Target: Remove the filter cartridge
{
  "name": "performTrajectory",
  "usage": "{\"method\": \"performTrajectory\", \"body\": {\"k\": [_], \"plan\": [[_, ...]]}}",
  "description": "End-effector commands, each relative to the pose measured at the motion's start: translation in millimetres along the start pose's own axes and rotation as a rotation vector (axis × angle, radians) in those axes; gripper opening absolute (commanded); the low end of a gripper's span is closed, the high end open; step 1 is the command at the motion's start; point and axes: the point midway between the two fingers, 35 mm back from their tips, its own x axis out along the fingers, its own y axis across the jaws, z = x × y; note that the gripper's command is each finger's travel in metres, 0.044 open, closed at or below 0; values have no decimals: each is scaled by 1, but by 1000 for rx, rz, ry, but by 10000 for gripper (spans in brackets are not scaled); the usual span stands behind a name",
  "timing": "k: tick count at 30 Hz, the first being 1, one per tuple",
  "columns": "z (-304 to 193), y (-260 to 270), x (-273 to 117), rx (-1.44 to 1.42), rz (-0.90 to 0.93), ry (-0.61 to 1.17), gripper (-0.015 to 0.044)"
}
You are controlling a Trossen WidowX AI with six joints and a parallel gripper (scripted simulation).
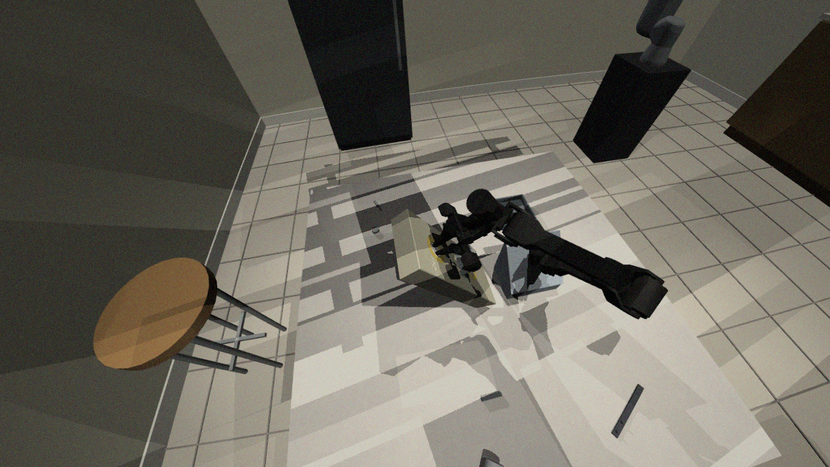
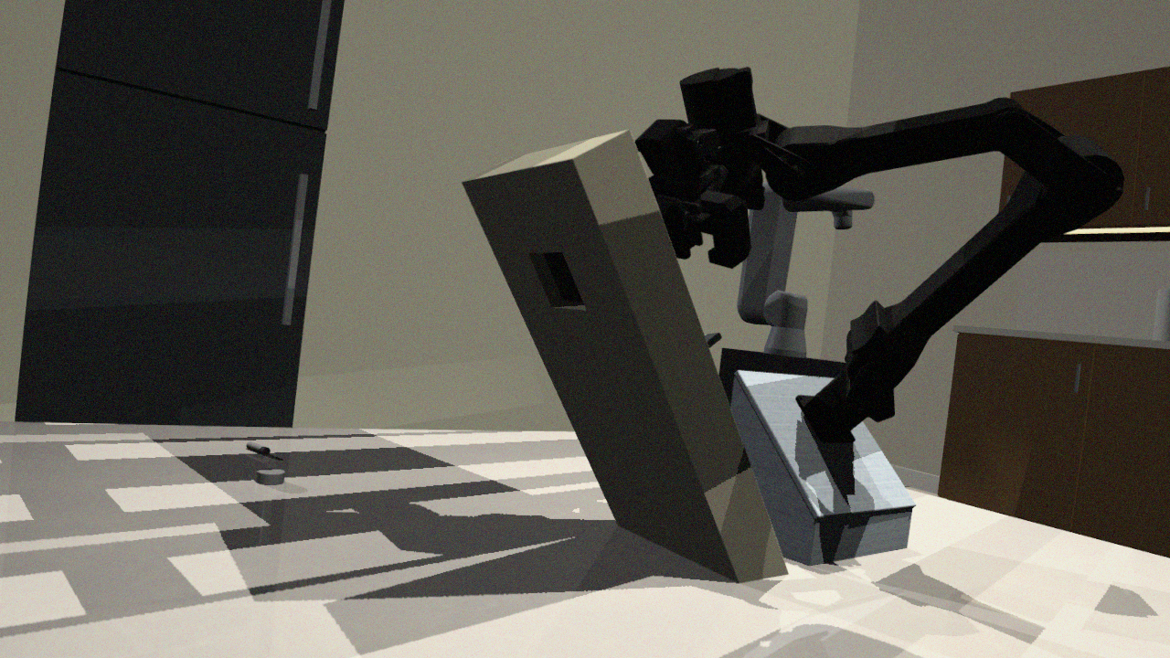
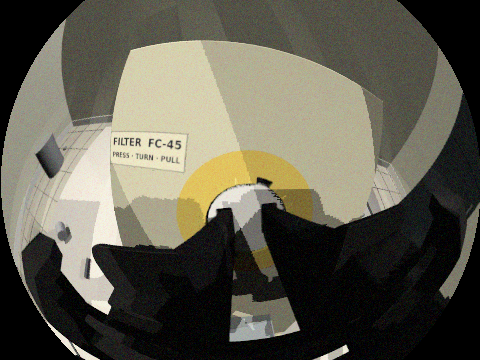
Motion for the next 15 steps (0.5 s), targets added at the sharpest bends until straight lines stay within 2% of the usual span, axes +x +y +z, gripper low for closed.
{"method": "performTrajectory", "body": {"k": [1,15], "plan": [[-1,1,7,-172,-7,12,0],[-1,1,7,-660,-4,13,0]]}}
